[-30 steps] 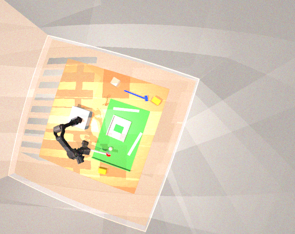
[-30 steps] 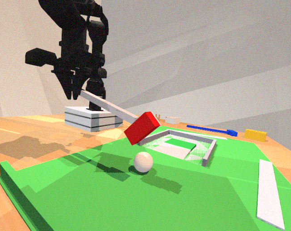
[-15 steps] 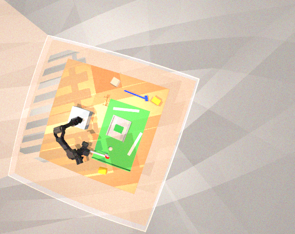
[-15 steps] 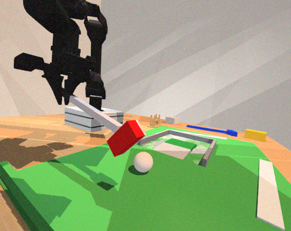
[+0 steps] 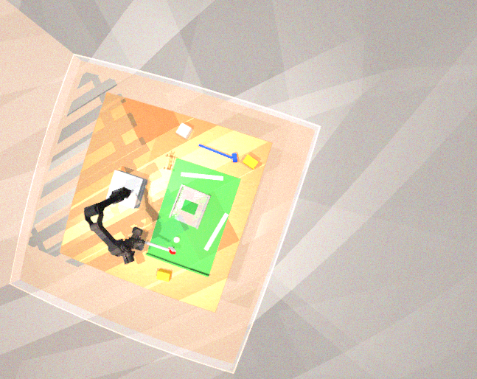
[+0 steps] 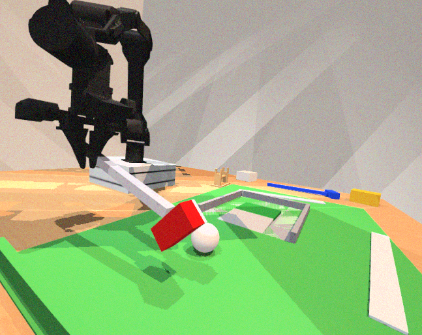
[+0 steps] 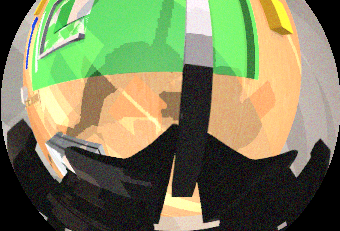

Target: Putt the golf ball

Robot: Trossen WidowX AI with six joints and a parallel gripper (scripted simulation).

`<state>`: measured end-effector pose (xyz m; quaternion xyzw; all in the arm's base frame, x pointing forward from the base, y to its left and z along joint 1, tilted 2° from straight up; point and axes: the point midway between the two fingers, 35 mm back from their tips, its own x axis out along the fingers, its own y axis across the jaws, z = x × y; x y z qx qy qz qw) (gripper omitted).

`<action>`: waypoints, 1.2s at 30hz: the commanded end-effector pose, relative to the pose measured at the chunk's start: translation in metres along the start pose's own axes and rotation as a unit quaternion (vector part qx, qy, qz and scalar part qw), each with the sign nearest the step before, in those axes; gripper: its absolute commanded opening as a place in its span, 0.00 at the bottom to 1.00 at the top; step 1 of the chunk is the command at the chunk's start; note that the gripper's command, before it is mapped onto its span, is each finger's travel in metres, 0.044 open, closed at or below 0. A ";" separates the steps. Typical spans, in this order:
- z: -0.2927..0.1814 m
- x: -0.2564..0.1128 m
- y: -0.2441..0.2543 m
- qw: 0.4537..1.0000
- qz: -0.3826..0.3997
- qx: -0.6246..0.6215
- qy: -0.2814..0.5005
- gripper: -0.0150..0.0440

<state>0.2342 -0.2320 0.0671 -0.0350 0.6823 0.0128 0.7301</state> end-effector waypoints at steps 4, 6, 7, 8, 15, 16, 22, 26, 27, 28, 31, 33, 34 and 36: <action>-0.002 0.015 0.002 1.000 0.005 0.003 0.004 0.25; -0.002 0.019 0.002 1.000 0.005 0.003 0.004 0.25; -0.002 0.020 0.002 1.000 0.005 0.003 0.004 0.25; -0.002 0.022 0.003 1.000 0.005 0.003 0.004 0.25; -0.002 0.027 0.003 1.000 0.005 0.003 0.004 0.25; -0.002 0.027 0.003 1.000 0.005 0.003 0.004 0.25; -0.001 0.024 0.001 1.000 0.002 0.000 0.002 0.25; -0.001 0.024 0.001 1.000 0.002 0.000 0.002 0.25; -0.001 0.024 0.001 1.000 0.002 0.000 0.002 0.25; -0.001 0.024 0.001 1.000 0.002 0.000 0.002 0.25; -0.001 0.025 -0.003 1.000 0.003 0.000 0.002 0.25; -0.001 0.025 -0.009 1.000 0.003 0.001 0.003 0.25; -0.001 0.026 -0.012 1.000 0.003 0.001 0.003 0.25; -0.002 0.027 -0.021 1.000 0.003 0.002 0.004 0.25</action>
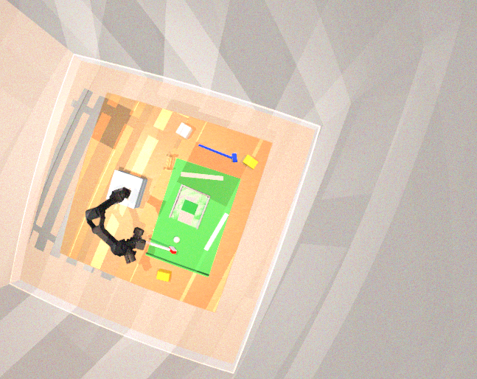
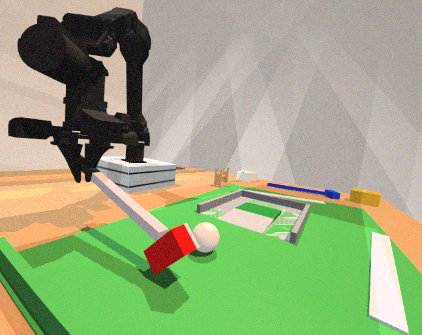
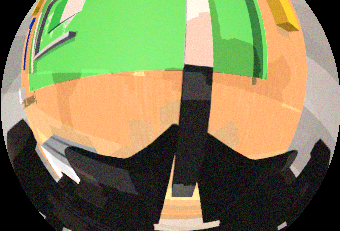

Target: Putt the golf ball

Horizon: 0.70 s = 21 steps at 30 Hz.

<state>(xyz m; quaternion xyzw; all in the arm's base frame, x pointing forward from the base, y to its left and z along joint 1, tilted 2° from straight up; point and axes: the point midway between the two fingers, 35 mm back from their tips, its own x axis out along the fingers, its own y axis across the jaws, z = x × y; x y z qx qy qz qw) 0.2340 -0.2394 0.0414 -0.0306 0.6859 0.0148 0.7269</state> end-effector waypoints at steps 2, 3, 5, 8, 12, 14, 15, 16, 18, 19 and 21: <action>0.000 0.001 -0.020 1.000 -0.001 0.001 -0.001 0.25; 0.000 0.001 -0.021 1.000 -0.001 0.001 -0.001 0.25; 0.000 0.001 -0.021 1.000 -0.001 0.001 -0.001 0.25; 0.000 0.001 -0.021 1.000 -0.001 0.001 -0.001 0.25; -0.001 0.002 -0.017 1.000 0.000 0.004 0.001 0.25; 0.001 0.001 -0.008 1.000 0.000 0.004 0.001 0.25; 0.003 0.000 0.003 1.000 0.001 0.004 0.001 0.25; 0.005 -0.001 0.017 1.000 0.001 0.003 0.000 0.25; 0.008 -0.001 0.046 1.000 0.002 0.003 0.000 0.25; 0.008 -0.001 0.060 1.000 0.003 0.003 0.000 0.25; 0.005 -0.001 0.087 1.000 0.004 0.002 -0.001 0.25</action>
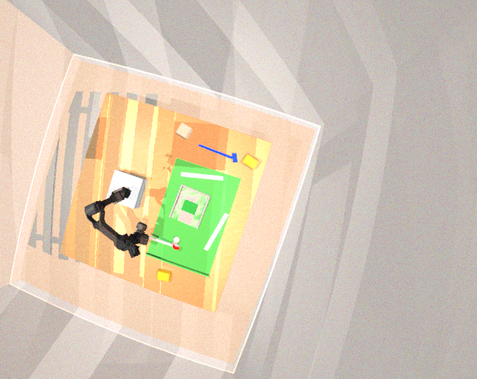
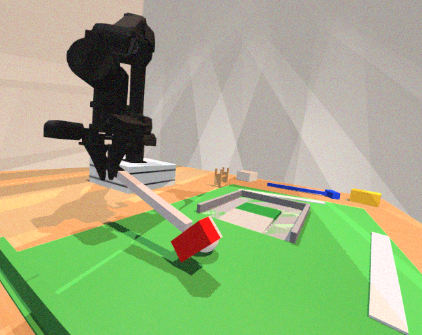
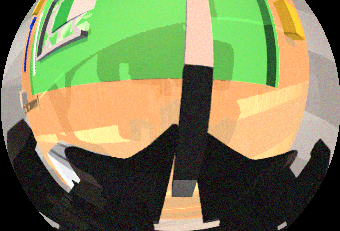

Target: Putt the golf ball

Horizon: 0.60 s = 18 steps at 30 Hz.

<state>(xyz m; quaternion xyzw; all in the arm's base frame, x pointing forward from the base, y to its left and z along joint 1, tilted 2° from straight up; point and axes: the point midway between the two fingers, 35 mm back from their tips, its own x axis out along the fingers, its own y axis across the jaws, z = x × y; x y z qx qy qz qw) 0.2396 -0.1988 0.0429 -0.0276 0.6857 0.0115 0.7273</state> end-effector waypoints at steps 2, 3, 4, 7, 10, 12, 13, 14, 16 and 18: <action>-0.008 0.003 0.070 1.000 0.006 -0.003 -0.001 0.25; -0.009 0.003 0.076 1.000 0.006 -0.003 -0.001 0.25; -0.010 0.003 0.078 1.000 0.006 -0.003 -0.001 0.25; -0.010 0.003 0.078 1.000 0.006 -0.003 -0.001 0.25; -0.010 0.001 0.078 1.000 0.006 -0.003 -0.001 0.25; -0.009 -0.006 0.077 1.000 0.006 -0.003 -0.001 0.25; -0.009 -0.010 0.077 1.000 0.006 -0.003 -0.001 0.25; -0.008 -0.016 0.077 1.000 0.006 -0.003 -0.001 0.25; -0.008 -0.028 0.076 1.000 0.006 -0.003 -0.001 0.25; -0.008 -0.041 0.076 1.000 0.006 -0.003 -0.001 0.25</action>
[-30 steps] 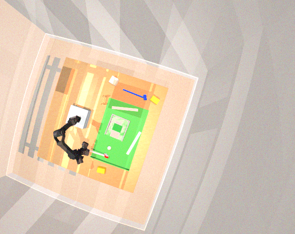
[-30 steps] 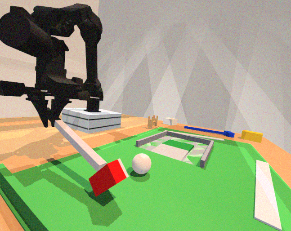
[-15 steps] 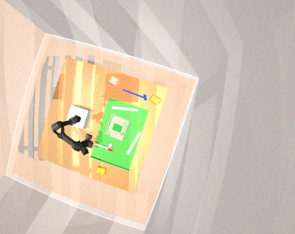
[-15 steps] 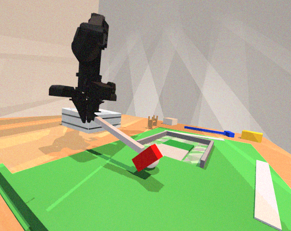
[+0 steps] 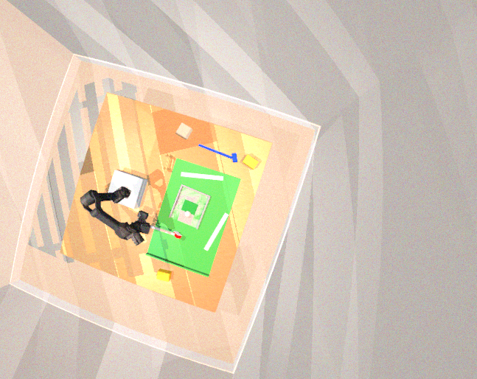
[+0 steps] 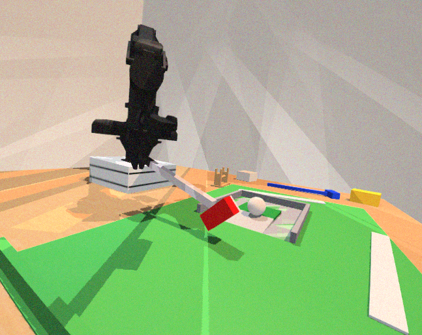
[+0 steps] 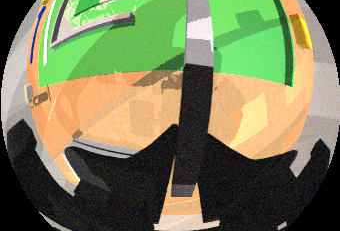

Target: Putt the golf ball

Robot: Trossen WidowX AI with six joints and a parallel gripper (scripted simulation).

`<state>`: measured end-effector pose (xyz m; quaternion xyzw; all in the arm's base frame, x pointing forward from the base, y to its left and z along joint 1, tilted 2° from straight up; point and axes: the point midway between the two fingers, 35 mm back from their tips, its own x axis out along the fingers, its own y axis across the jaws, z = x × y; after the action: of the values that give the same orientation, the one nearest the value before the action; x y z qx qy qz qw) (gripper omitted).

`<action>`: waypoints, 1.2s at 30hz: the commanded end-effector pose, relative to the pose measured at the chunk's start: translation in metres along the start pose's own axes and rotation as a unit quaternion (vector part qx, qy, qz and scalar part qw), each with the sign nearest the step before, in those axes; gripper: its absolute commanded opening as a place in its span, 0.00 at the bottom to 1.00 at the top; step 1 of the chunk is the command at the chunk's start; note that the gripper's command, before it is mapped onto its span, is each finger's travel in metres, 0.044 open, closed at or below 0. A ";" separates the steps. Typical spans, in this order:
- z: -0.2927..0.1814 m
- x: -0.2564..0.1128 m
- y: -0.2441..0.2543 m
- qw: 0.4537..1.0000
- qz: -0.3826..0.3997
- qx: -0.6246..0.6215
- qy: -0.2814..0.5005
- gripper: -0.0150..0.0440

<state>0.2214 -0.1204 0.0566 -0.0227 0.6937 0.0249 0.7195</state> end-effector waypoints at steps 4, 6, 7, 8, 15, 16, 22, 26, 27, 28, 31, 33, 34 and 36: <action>0.002 -0.041 -0.001 1.000 -0.008 0.002 -0.011 0.25; 0.002 -0.041 -0.001 1.000 -0.008 0.002 -0.011 0.25; 0.002 -0.041 -0.001 1.000 -0.008 0.002 -0.011 0.25; 0.002 -0.033 -0.001 1.000 -0.006 0.000 -0.010 0.25; 0.002 -0.033 -0.001 1.000 -0.006 0.000 -0.010 0.25; 0.002 -0.033 -0.001 1.000 -0.006 0.000 -0.010 0.25; 0.002 -0.033 -0.001 1.000 -0.006 0.000 -0.010 0.25; 0.002 -0.033 -0.001 1.000 -0.006 0.000 -0.010 0.25; 0.002 -0.033 -0.001 1.000 -0.006 0.000 -0.010 0.25; 0.002 -0.033 -0.001 1.000 -0.006 0.000 -0.010 0.25; 0.002 -0.033 -0.001 1.000 -0.006 0.000 -0.010 0.25; 0.002 -0.033 -0.001 1.000 -0.006 0.000 -0.010 0.25; 0.002 -0.033 -0.001 1.000 -0.006 0.000 -0.010 0.25; 0.002 -0.033 -0.001 1.000 -0.006 0.000 -0.010 0.25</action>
<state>0.2224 -0.1213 0.0903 -0.0263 0.6866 0.0202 0.7263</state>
